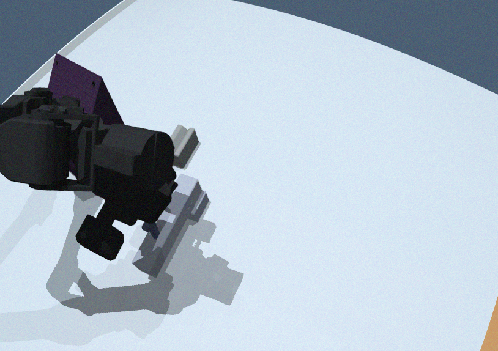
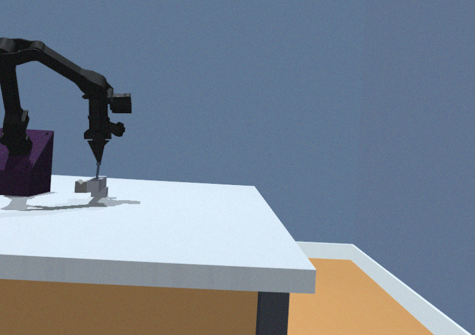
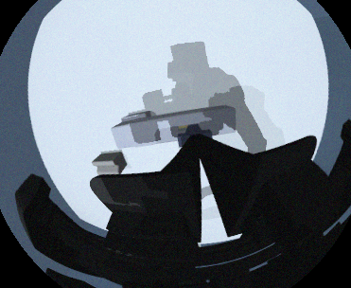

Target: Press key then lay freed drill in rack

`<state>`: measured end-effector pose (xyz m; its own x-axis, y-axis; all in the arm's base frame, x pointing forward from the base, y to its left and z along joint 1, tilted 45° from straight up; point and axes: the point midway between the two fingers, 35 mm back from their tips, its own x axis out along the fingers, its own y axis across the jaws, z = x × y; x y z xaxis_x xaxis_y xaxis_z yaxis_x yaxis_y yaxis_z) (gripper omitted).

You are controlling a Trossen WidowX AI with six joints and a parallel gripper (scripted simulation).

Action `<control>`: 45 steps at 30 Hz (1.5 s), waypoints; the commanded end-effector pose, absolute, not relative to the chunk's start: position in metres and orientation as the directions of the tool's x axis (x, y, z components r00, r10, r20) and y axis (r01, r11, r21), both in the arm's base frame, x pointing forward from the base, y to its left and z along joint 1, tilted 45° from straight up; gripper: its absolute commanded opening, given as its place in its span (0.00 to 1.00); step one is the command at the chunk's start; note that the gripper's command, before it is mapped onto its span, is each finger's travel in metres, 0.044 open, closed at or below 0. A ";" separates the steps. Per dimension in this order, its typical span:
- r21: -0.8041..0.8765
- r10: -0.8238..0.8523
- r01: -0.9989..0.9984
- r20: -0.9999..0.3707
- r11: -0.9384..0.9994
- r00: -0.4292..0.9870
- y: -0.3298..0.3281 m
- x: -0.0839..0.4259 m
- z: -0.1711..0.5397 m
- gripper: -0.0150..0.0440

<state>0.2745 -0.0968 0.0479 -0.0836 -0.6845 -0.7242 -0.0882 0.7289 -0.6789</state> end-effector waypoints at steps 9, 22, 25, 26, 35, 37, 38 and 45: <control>-0.689 -0.690 -0.060 -0.711 0.722 -0.139 -0.116 0.269 0.039 0.34; -0.676 -0.690 -0.137 -0.713 0.724 -0.125 -0.062 0.286 0.073 0.92; -0.582 -0.687 -0.435 -0.715 0.686 -0.127 -0.050 0.289 0.034 1.00; -0.535 -0.687 -0.533 -0.716 0.656 -0.128 -0.047 0.289 0.021 1.00; -0.048 -0.685 -0.969 -0.716 0.241 -0.135 -0.024 0.269 -0.071 1.00; 0.044 -0.685 -0.988 -0.715 0.151 -0.136 -0.022 0.263 -0.085 1.00; 0.090 -0.686 -0.990 -0.715 0.105 -0.137 -0.020 0.259 -0.092 1.00; 0.141 -0.686 -0.989 -0.714 0.053 -0.138 -0.019 0.255 -0.099 1.00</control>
